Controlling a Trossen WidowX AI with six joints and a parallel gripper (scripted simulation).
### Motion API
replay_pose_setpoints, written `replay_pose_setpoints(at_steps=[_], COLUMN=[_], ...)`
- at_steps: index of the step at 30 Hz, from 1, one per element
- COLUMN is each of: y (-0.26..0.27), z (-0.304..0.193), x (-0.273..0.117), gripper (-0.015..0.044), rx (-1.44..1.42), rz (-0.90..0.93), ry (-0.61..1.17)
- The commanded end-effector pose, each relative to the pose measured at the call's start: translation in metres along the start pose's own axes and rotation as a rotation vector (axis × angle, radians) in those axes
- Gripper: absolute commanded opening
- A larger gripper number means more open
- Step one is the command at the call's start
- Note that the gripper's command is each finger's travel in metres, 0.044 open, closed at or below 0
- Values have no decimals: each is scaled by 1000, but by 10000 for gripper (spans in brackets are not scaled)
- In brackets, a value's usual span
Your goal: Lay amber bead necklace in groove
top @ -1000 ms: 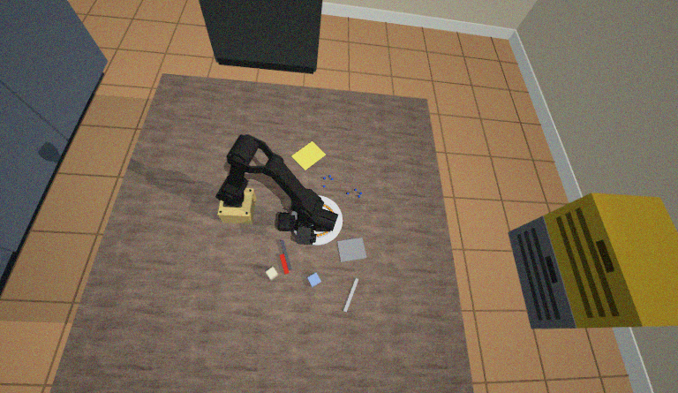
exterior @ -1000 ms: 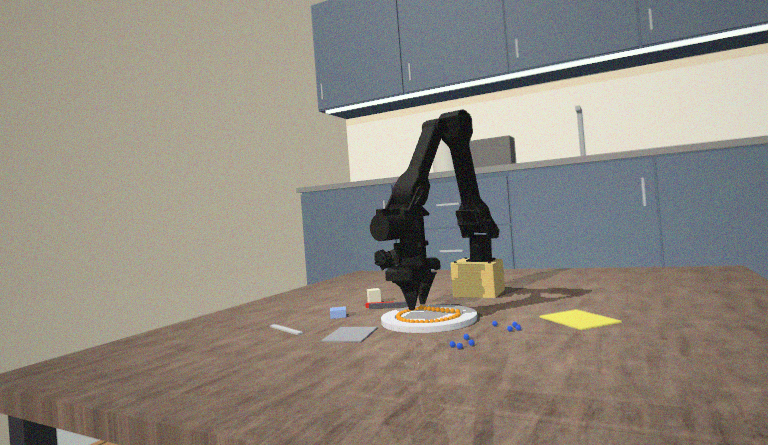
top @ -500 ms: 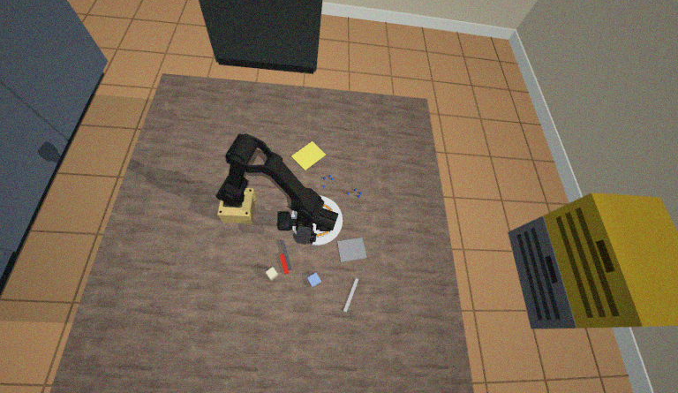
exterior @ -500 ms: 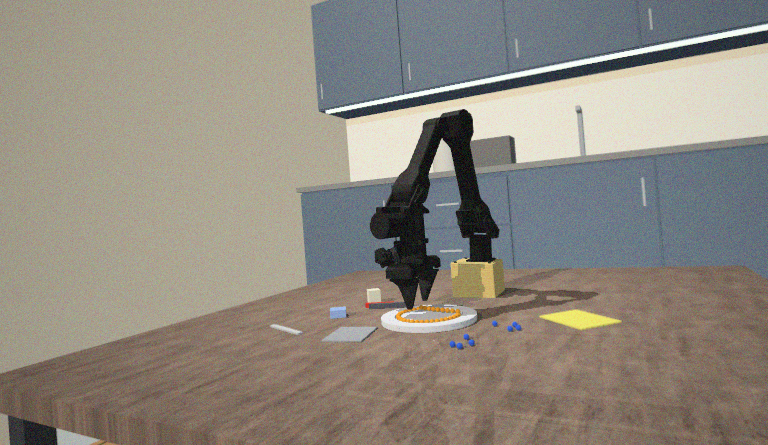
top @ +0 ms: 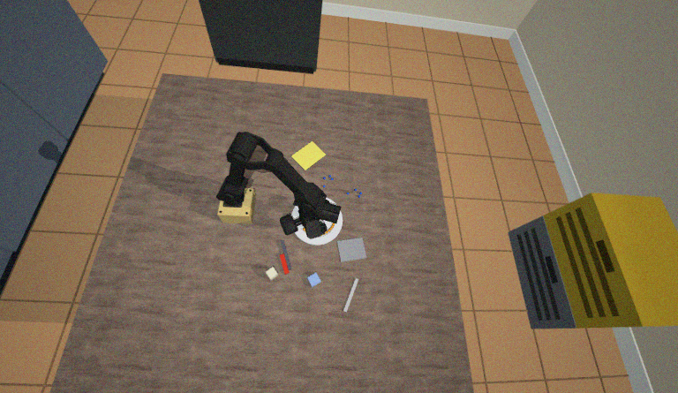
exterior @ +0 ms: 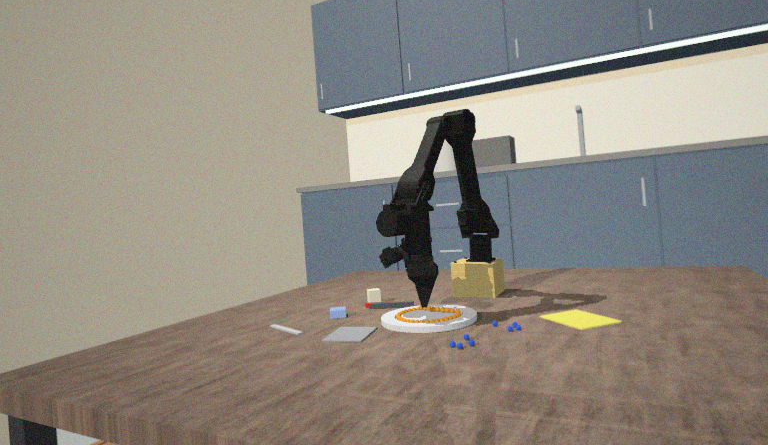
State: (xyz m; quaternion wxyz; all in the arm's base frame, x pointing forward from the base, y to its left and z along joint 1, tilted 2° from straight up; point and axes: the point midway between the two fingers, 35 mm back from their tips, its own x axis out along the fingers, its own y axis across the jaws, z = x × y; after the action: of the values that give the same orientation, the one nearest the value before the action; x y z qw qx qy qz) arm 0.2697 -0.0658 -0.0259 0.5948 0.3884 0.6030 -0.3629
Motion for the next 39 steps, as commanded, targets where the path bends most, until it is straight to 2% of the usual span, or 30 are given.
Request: replay_pose_setpoints(at_steps=[1,4,13,15,30,36,39], y=[16,27,55,59,59,59,62], z=[-13,-24,-62,-68,-69,-69,-67], x=[-7,-11,-26,-28,-28,-11,-18], gripper=[204,125,120,120,120,120,120], rx=[-451,-804,-1864,-2021,-2040,-2040,-2036], rz=[2,2,6,7,7,7,6], ry=[-2,-2,-3,-4,-4,-4,-21])
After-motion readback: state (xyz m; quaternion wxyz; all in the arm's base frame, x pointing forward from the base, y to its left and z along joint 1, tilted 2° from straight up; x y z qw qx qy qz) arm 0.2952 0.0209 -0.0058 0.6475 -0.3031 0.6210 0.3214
